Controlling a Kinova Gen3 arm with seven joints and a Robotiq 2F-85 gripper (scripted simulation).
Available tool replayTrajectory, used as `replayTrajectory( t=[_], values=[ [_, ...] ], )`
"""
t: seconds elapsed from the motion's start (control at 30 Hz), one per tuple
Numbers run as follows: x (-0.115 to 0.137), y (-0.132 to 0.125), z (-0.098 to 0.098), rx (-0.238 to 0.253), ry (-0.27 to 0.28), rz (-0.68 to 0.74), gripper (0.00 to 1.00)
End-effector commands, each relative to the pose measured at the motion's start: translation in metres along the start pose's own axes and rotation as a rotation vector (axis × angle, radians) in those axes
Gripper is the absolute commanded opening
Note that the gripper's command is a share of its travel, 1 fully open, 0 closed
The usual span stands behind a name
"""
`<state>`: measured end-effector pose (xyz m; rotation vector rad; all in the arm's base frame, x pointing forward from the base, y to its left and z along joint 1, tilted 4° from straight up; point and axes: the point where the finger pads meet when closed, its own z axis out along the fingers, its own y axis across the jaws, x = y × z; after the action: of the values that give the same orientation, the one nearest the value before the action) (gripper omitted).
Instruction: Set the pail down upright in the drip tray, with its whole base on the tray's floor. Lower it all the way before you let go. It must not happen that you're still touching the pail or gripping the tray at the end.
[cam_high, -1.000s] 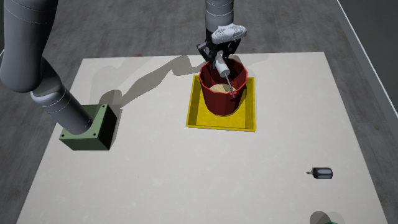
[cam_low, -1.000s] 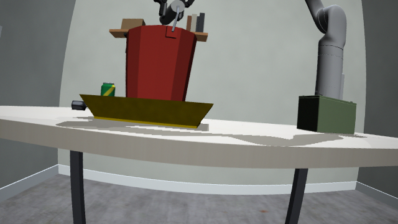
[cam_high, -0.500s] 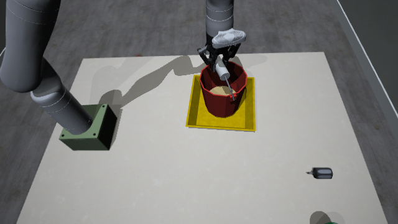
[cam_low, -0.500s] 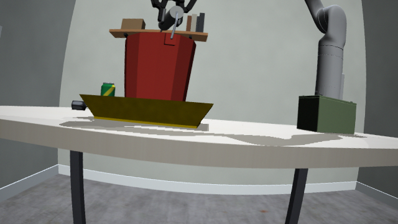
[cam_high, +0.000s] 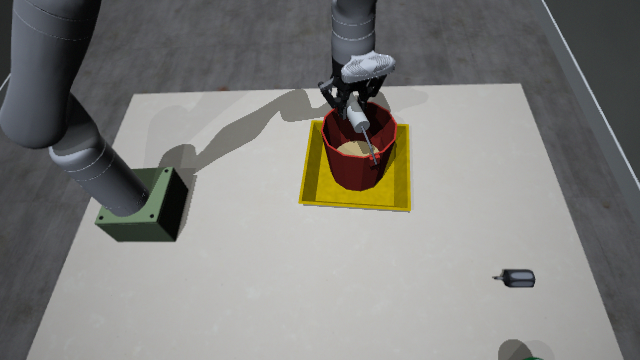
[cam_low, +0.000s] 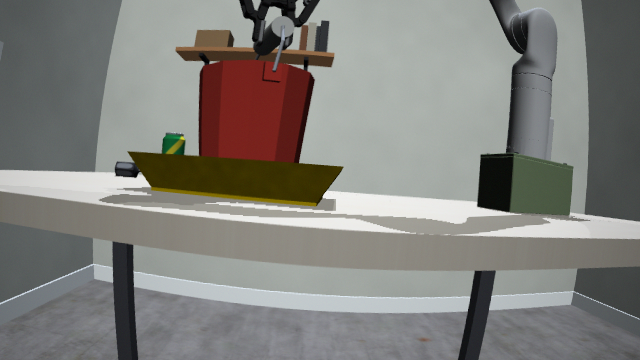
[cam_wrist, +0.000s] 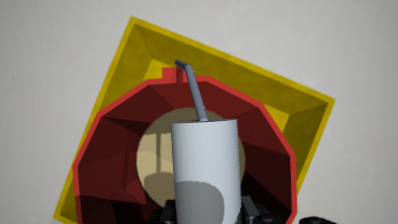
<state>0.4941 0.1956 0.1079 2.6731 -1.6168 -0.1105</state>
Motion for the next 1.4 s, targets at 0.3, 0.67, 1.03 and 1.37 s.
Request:
replayTrajectory(
  t=[0.3, 0.67, 1.03, 1.37],
  values=[
    [-0.0033, -0.0017, 0.0069, 0.005, -0.004, 0.009, 0.1],
    [-0.0034, -0.0022, 0.008, 0.006, -0.004, 0.009, 0.1],
    [-0.0034, -0.0022, 0.0082, 0.006, -0.004, 0.009, 0.1],
    [-0.0034, -0.0022, 0.0082, 0.006, -0.004, 0.009, 0.1]
  ],
)
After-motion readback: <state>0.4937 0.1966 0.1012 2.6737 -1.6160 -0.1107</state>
